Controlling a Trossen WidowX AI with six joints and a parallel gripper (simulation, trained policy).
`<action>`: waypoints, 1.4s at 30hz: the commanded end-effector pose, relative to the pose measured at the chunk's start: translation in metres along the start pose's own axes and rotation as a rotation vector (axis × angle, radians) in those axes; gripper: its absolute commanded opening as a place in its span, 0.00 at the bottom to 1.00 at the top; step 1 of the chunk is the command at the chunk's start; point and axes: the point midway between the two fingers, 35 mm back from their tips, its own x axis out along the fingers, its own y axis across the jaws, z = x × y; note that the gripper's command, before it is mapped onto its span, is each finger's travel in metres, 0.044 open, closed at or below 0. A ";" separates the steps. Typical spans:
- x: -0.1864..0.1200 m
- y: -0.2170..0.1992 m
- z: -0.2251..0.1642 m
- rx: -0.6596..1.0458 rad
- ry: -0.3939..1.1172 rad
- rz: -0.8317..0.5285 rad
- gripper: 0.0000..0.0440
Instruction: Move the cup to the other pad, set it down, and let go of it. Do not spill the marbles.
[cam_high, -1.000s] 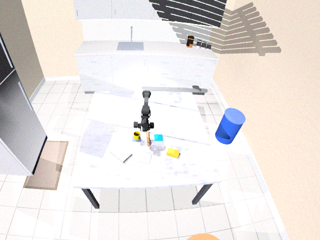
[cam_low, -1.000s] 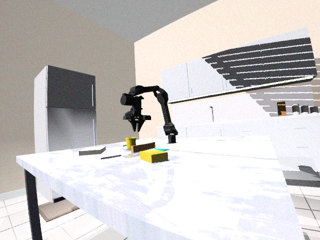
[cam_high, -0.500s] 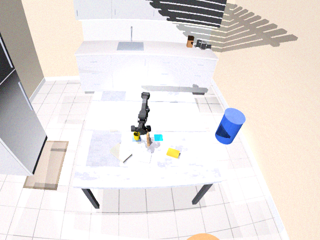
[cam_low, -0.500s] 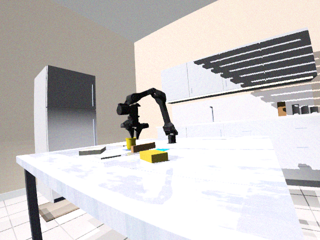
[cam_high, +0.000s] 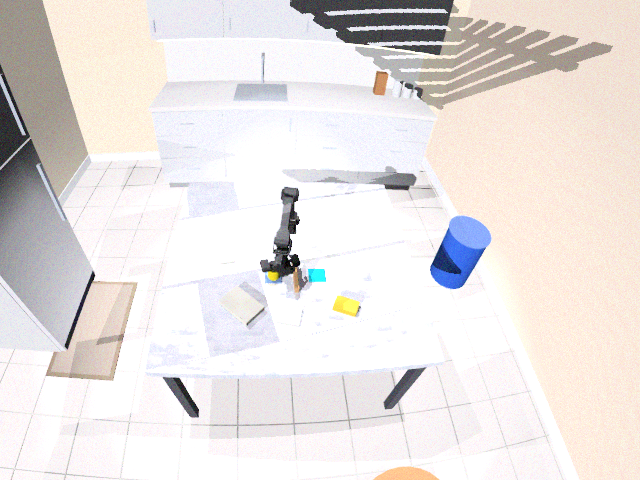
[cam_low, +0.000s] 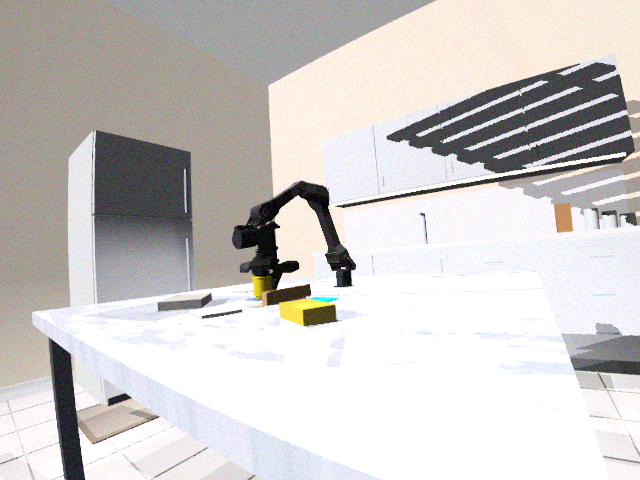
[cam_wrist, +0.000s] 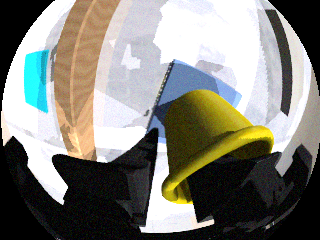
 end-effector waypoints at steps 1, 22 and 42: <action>0.007 0.002 -0.002 -0.070 0.011 0.010 0.00; -0.048 0.014 0.002 -0.250 -0.046 0.013 0.00; -0.095 0.062 0.033 -0.335 -0.149 -0.024 0.00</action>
